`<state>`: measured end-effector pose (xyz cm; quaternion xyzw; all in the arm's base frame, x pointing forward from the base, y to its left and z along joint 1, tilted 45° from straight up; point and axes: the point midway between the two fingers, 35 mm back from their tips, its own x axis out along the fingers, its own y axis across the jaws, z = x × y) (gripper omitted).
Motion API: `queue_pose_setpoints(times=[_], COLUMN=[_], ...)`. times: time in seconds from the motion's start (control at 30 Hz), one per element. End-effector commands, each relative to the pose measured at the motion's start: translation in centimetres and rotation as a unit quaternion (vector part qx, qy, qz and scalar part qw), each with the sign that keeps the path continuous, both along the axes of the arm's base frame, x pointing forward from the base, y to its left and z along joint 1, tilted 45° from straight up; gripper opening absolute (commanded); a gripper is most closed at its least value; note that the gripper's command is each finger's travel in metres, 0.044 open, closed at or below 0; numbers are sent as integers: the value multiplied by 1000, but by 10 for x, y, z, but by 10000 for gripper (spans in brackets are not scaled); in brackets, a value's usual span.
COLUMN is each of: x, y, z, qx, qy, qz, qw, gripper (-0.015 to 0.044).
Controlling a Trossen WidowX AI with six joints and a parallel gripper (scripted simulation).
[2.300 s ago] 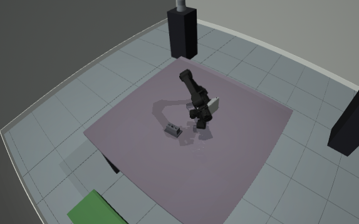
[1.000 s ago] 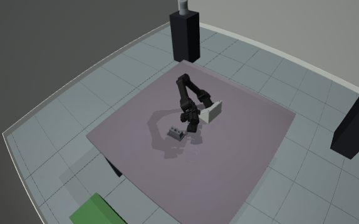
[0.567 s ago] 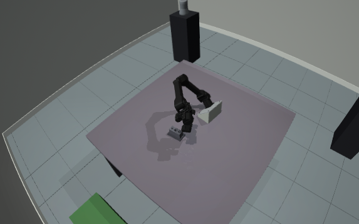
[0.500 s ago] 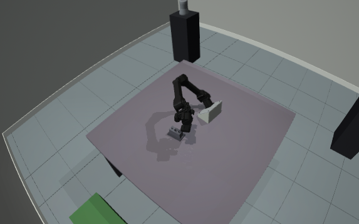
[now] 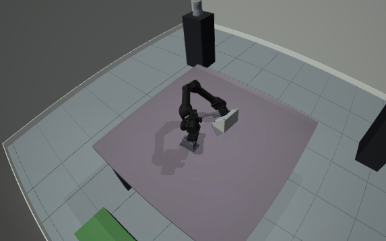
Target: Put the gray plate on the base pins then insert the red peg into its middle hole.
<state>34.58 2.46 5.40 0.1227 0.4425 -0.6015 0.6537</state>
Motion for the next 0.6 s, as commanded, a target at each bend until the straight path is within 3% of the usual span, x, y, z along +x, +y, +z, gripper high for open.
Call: queue_pose_setpoints(times=[0.0,0.57], x=[5,16], y=[-8,-39], z=[10,35], qx=[-2,-13], qy=[-3,0], qz=[3,5], qw=[1000,1000], gripper=[0,0])
